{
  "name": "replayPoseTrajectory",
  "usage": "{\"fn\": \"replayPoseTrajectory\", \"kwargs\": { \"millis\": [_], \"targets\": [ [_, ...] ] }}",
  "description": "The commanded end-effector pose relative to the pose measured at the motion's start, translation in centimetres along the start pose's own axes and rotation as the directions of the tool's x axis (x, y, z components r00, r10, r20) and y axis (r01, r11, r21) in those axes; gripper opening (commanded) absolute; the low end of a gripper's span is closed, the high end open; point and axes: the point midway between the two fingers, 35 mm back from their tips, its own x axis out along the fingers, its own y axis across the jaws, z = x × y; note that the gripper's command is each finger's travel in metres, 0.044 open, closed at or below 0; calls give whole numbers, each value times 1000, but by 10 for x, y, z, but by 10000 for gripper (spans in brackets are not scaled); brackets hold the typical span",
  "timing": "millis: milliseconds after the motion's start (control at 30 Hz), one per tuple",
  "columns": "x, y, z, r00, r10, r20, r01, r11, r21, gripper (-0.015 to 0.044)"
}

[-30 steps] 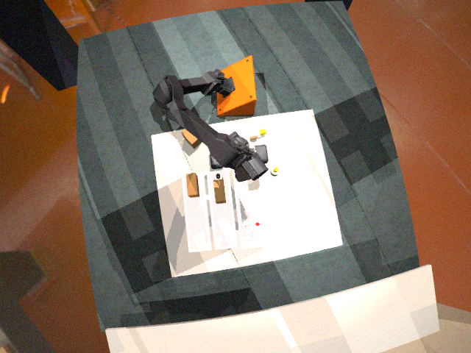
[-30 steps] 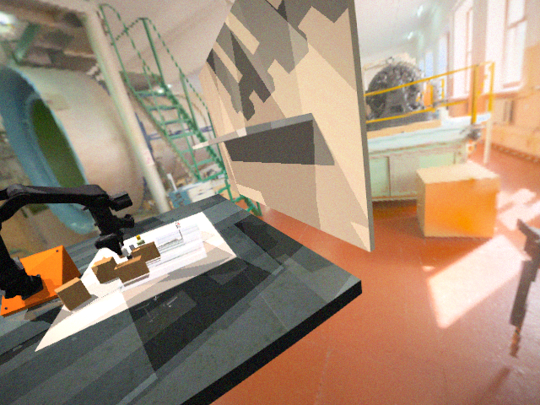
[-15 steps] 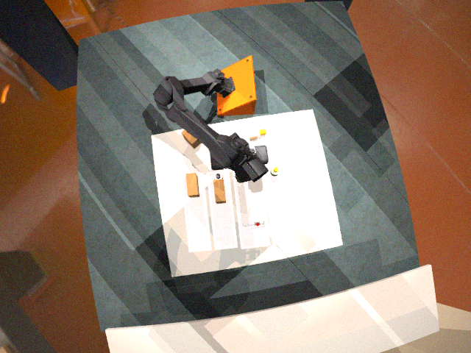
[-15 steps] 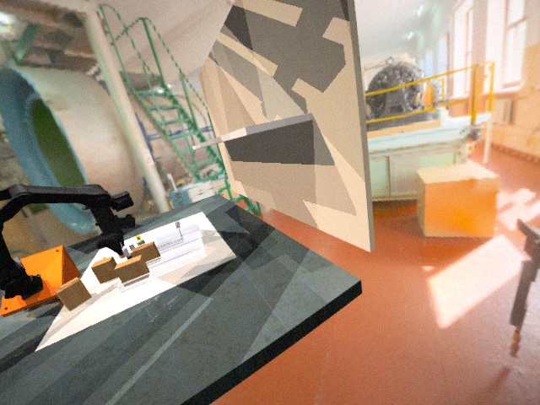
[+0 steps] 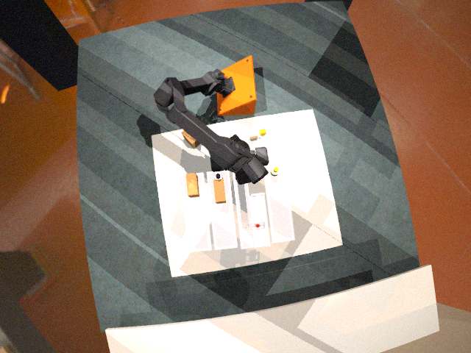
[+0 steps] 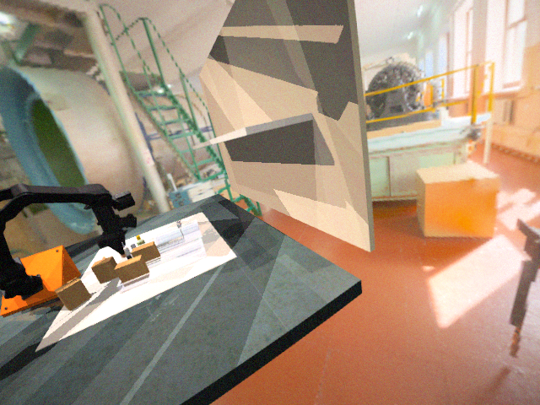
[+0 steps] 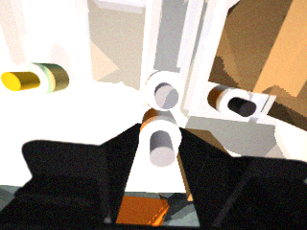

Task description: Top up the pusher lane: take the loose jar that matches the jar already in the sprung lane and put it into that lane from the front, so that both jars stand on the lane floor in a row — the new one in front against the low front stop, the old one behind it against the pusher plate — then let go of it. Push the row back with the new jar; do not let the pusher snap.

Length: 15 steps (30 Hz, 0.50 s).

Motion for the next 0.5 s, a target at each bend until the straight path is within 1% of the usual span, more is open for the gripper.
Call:
{"fn": "replayPoseTrajectory", "kwargs": {
  "millis": [0,467],
  "targets": [
    [0,0,7,1000,-2,14,2,1000,8,0],
    [0,0,13,1000,-2,14,2,1000,8,0]
  ]
}}
